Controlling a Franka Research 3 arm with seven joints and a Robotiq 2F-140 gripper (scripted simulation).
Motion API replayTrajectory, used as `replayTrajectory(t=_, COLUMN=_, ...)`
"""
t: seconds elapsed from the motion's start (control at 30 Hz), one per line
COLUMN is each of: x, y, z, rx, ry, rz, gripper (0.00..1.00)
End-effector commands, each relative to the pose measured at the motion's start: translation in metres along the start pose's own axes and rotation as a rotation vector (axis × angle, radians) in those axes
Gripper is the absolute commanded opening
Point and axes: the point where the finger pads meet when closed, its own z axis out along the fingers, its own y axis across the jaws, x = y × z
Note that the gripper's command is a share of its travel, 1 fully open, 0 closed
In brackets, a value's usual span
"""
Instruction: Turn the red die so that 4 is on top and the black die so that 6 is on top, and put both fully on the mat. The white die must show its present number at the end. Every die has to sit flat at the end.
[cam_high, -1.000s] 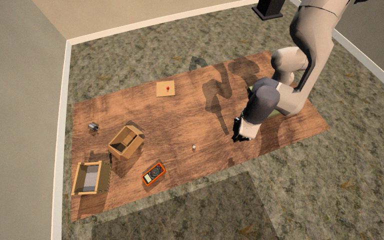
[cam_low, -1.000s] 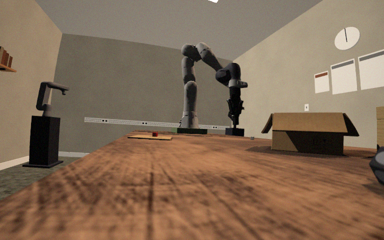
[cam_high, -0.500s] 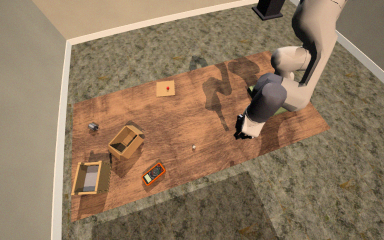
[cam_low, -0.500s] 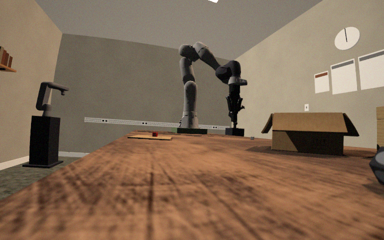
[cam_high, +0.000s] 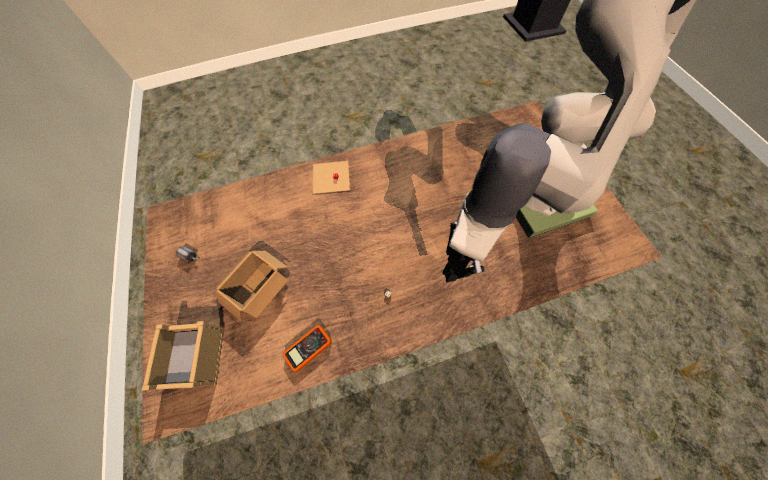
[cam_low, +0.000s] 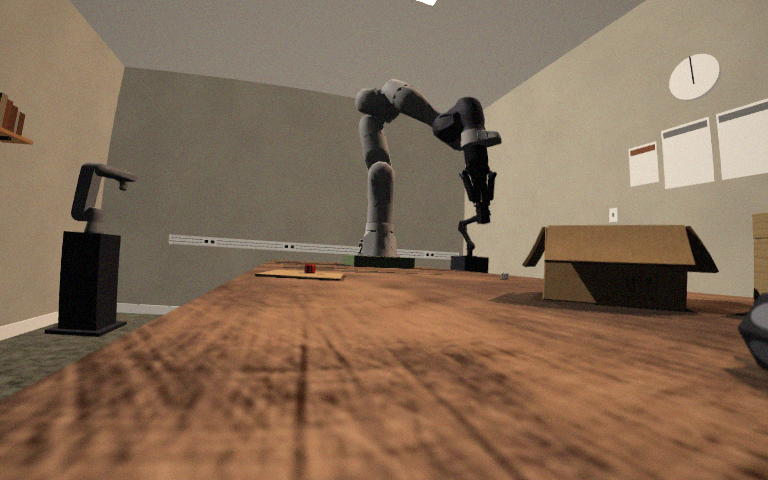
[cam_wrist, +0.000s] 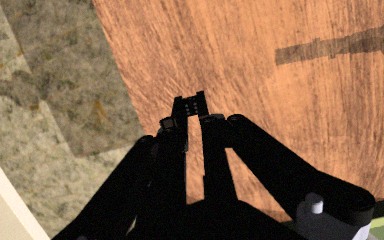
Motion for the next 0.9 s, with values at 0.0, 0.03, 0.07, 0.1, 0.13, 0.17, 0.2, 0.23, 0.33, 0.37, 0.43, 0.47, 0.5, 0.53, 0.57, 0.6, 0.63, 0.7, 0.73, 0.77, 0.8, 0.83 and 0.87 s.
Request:
replayTrajectory(t=0.0, x=0.038, y=0.006, z=-0.023, rx=0.04, ry=0.007, rz=-0.024, gripper=0.16)
replayTrajectory(t=0.03, x=0.038, y=0.006, z=-0.023, rx=0.04, ry=0.007, rz=-0.024, gripper=0.16)
replayTrajectory(t=0.07, x=0.038, y=0.006, z=-0.023, rx=0.04, ry=0.007, rz=-0.024, gripper=0.16)
replayTrajectory(t=0.1, x=0.061, y=0.013, z=-0.035, rx=0.06, ry=0.022, rz=-0.01, gripper=0.16)
replayTrajectory(t=0.13, x=0.086, y=0.022, z=-0.048, rx=0.079, ry=0.037, rz=0.006, gripper=0.16)
replayTrajectory(t=0.17, x=0.11, y=0.034, z=-0.059, rx=0.097, ry=0.05, rz=0.025, gripper=0.16)
replayTrajectory(t=0.2, x=0.111, y=0.035, z=-0.06, rx=0.097, ry=0.05, rz=0.025, gripper=0.16)
replayTrajectory(t=0.23, x=0.136, y=0.051, z=-0.07, rx=0.113, ry=0.062, rz=0.045, gripper=0.16)
replayTrajectory(t=0.33, x=0.161, y=0.07, z=-0.079, rx=0.127, ry=0.073, rz=0.067, gripper=0.16)
replayTrajectory(t=0.37, x=0.185, y=0.093, z=-0.085, rx=0.138, ry=0.081, rz=0.092, gripper=0.16)
replayTrajectory(t=0.43, x=0.207, y=0.119, z=-0.089, rx=0.145, ry=0.086, rz=0.117, gripper=0.16)
replayTrajectory(t=0.47, x=0.228, y=0.147, z=-0.089, rx=0.148, ry=0.089, rz=0.143, gripper=0.16)
replayTrajectory(t=0.5, x=0.228, y=0.147, z=-0.089, rx=0.148, ry=0.089, rz=0.143, gripper=0.16)
replayTrajectory(t=0.53, x=0.246, y=0.177, z=-0.087, rx=0.148, ry=0.089, rz=0.17, gripper=0.16)
replayTrajectory(t=0.57, x=0.246, y=0.177, z=-0.087, rx=0.148, ry=0.089, rz=0.17, gripper=0.16)
replayTrajectory(t=0.6, x=0.246, y=0.177, z=-0.087, rx=0.148, ry=0.089, rz=0.17, gripper=0.16)
replayTrajectory(t=0.63, x=0.246, y=0.177, z=-0.087, rx=0.148, ry=0.089, rz=0.17, gripper=0.16)
replayTrajectory(t=0.7, x=0.246, y=0.177, z=-0.087, rx=0.148, ry=0.089, rz=0.17, gripper=0.16)
replayTrajectory(t=0.73, x=0.246, y=0.177, z=-0.087, rx=0.148, ry=0.089, rz=0.17, gripper=0.16)
replayTrajectory(t=0.77, x=0.246, y=0.177, z=-0.087, rx=0.148, ry=0.089, rz=0.17, gripper=0.16)
replayTrajectory(t=0.8, x=0.246, y=0.177, z=-0.087, rx=0.148, ry=0.089, rz=0.17, gripper=0.16)
replayTrajectory(t=0.83, x=0.246, y=0.177, z=-0.087, rx=0.148, ry=0.089, rz=0.17, gripper=0.16)
replayTrajectory(t=0.87, x=0.246, y=0.177, z=-0.087, rx=0.148, ry=0.089, rz=0.17, gripper=0.16)
